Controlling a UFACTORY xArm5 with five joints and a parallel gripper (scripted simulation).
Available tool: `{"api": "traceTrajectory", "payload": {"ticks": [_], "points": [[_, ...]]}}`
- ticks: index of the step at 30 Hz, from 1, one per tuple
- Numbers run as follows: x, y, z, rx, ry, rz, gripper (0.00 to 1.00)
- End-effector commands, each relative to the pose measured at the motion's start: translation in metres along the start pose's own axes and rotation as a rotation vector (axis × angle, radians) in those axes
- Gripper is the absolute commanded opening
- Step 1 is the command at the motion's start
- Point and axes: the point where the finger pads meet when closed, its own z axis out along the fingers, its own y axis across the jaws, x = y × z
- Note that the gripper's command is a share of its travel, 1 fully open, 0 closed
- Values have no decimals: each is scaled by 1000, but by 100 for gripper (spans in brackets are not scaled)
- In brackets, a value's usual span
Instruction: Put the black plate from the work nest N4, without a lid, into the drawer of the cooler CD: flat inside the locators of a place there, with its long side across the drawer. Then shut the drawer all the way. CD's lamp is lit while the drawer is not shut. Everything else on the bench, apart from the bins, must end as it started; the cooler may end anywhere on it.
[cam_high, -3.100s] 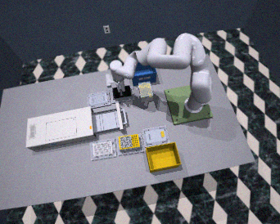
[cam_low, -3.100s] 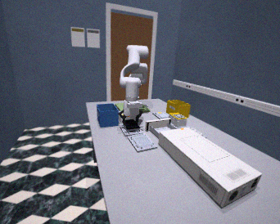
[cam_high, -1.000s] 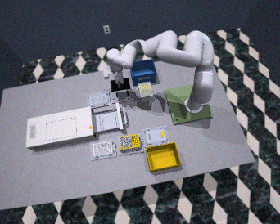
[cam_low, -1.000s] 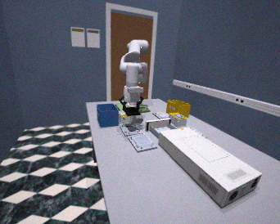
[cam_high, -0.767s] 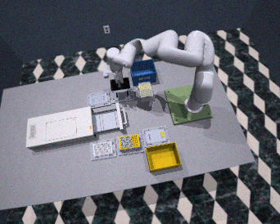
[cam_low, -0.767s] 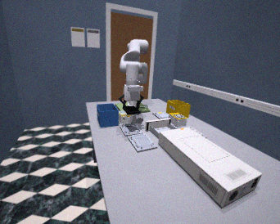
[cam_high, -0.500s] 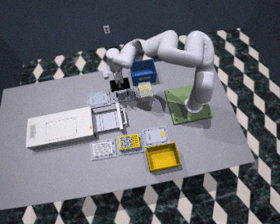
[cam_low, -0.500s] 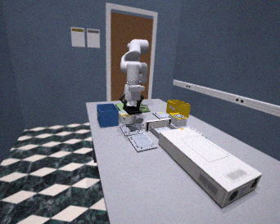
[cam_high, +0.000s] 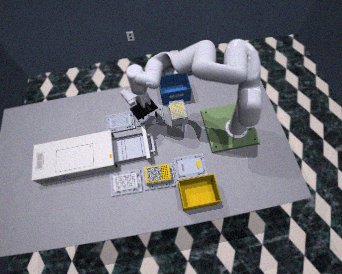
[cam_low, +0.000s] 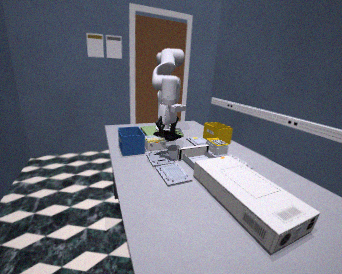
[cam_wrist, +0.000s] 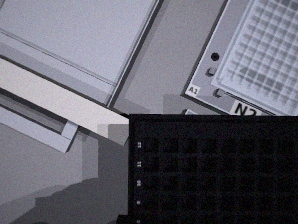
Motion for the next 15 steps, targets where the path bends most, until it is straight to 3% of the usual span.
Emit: {"api": "traceTrajectory", "payload": {"ticks": [1, 15], "points": [[9, -5, -2, -7, -2, -129, 0], [36, -22, -2, -7, -3, -529, 0]]}}
